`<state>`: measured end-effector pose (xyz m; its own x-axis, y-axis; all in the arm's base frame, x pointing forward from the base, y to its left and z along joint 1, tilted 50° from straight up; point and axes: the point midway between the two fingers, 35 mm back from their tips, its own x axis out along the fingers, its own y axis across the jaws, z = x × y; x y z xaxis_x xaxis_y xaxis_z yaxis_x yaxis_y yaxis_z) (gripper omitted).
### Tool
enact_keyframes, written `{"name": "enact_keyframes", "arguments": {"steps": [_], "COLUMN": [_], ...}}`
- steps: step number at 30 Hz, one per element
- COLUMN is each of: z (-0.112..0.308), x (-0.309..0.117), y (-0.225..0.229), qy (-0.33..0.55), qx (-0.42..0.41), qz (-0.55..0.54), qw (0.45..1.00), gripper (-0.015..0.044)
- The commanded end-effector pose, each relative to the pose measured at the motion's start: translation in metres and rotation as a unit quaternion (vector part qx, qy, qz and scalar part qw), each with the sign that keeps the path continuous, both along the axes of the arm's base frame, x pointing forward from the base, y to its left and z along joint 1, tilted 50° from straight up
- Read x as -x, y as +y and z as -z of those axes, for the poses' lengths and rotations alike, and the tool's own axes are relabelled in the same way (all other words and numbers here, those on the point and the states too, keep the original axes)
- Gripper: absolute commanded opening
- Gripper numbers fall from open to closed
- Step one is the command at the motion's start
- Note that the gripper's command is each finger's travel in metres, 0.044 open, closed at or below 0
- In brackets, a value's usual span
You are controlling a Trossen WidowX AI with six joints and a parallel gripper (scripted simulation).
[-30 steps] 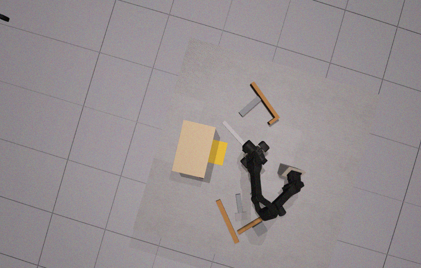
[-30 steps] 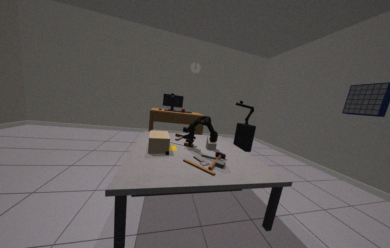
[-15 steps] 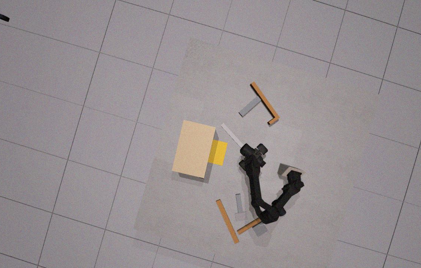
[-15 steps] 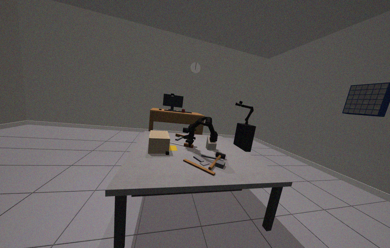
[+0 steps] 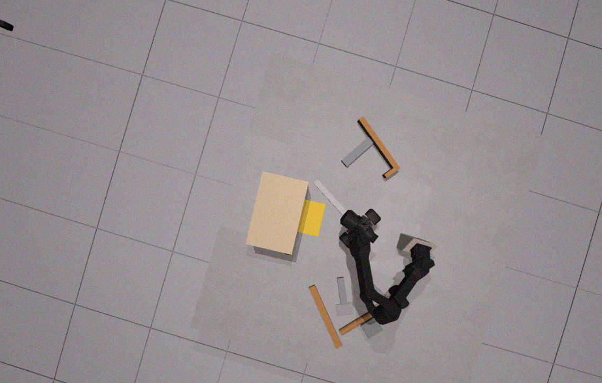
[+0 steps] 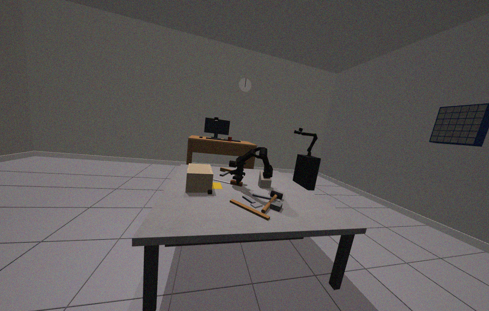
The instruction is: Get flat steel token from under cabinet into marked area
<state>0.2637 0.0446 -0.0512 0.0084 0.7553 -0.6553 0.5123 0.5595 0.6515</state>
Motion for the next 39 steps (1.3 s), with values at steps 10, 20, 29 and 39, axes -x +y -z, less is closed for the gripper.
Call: {"name": "enact_keyframes", "arguments": {"steps": [10,20,29,39], "z": [-0.013,-0.020,-0.027,-0.034], "x": [0.002,0.003,0.005,0.006], "y": [0.009,0.015,0.021,0.027], "qy": [-0.006,-0.006,-0.006,-0.006], "qx": [-0.002,-0.003,-0.003,-0.003], "qz": [0.000,0.000,0.000,0.001], "qw": [1.000,1.000,1.000,1.000], "gripper": [0.0000,0.0000,0.0000,0.0000]}}
